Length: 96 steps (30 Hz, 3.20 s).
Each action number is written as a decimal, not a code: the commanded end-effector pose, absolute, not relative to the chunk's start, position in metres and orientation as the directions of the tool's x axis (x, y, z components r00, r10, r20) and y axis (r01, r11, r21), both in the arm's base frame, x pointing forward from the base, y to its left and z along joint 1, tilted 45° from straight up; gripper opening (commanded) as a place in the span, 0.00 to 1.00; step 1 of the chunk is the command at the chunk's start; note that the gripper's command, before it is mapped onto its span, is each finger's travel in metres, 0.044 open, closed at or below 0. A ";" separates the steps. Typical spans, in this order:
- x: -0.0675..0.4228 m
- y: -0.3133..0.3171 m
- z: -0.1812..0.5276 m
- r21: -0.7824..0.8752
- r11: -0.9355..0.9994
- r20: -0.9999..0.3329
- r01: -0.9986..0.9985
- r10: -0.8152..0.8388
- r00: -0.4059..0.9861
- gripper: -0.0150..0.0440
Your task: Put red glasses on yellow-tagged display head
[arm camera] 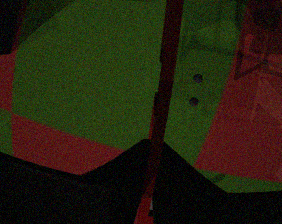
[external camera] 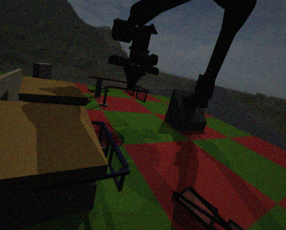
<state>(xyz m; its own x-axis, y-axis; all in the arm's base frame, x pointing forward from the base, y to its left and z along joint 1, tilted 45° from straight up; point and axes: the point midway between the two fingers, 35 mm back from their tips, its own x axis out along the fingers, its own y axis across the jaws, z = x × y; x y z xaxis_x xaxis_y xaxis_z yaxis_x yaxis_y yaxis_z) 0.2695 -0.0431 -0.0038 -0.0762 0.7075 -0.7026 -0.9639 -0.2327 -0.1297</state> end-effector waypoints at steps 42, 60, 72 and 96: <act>0.267 -0.018 -0.026 -0.127 -0.241 -0.695 -0.962 0.714 -0.087 0.25; 0.265 -0.008 -0.033 -0.128 -0.241 -0.694 -0.962 0.715 -0.087 0.25; 0.267 -0.006 -0.033 -0.128 -0.241 -0.695 -0.962 0.714 -0.086 0.25; 0.299 0.002 -0.028 -0.130 -0.240 -0.695 -0.962 0.714 -0.085 0.25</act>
